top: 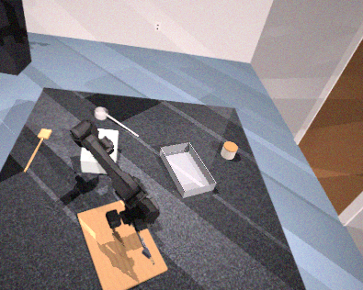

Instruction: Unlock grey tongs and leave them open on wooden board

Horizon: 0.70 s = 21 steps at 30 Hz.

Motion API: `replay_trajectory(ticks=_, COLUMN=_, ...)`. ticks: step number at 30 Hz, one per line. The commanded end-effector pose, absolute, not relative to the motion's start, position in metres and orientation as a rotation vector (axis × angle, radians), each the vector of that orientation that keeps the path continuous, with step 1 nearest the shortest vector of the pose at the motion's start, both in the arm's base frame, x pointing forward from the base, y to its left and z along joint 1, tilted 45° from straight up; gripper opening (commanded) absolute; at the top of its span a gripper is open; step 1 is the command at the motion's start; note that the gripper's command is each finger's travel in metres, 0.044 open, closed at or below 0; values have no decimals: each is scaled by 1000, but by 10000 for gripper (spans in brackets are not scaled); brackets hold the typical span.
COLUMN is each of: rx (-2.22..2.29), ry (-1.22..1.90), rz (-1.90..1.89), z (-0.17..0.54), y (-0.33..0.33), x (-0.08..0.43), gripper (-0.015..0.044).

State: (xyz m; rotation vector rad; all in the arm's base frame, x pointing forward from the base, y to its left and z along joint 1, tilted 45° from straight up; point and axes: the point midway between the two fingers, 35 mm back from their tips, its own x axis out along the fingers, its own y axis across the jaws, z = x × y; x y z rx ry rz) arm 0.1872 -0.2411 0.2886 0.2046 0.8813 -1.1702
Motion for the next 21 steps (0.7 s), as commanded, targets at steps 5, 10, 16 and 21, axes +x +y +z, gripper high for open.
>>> replay_trajectory(ticks=5, rx=201, ry=888, rz=-1165, z=277, y=-251, x=189, gripper=-150)
replay_trajectory(ticks=10, rx=200, ry=887, rz=-1166, z=271, y=-256, x=189, gripper=-150)
replay_trajectory(ticks=16, rx=198, ry=887, rz=-1166, z=264, y=-263, x=189, gripper=-150)
replay_trajectory(ticks=21, rx=197, ry=886, rz=-1166, z=259, y=-269, x=189, gripper=-150)
